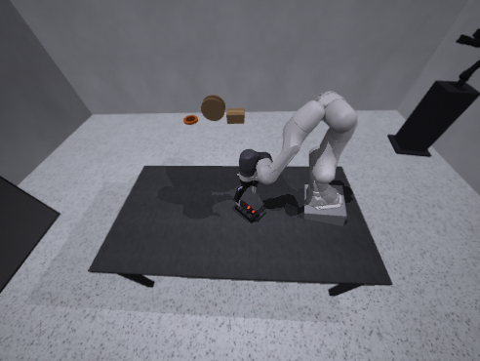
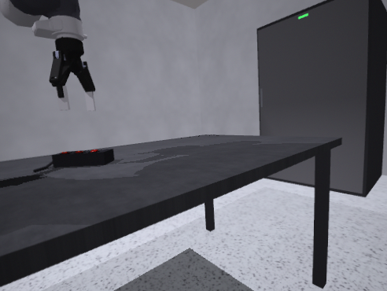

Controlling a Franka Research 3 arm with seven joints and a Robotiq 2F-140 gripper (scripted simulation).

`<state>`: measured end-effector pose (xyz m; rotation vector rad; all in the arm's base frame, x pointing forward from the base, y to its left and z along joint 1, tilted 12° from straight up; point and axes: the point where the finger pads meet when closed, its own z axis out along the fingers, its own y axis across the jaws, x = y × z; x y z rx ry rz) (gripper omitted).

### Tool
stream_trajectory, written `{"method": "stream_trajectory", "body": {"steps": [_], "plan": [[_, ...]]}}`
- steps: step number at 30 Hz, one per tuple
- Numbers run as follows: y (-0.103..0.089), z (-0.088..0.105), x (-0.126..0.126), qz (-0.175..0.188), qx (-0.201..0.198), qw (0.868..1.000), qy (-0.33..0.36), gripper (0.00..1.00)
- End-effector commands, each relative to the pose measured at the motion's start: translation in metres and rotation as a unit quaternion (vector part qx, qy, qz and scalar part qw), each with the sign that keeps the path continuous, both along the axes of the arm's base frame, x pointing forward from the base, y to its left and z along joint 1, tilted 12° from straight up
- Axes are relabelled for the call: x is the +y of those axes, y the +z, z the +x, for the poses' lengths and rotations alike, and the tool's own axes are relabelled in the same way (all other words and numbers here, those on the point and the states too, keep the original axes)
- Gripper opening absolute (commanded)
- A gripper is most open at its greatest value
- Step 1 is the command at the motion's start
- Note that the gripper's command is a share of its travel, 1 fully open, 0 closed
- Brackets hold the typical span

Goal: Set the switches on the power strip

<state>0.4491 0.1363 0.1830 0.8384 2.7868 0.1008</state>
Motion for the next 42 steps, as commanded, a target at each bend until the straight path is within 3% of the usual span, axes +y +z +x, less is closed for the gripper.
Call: {"method": "stream_trajectory", "body": {"steps": [1, 42], "plan": [[0.0076, -0.0116, -0.0031, -0.004, 0.017, 1.000, 0.005, 1.00], [0.0132, -0.0127, -0.0030, -0.004, 0.017, 1.000, 0.005, 1.00]]}}
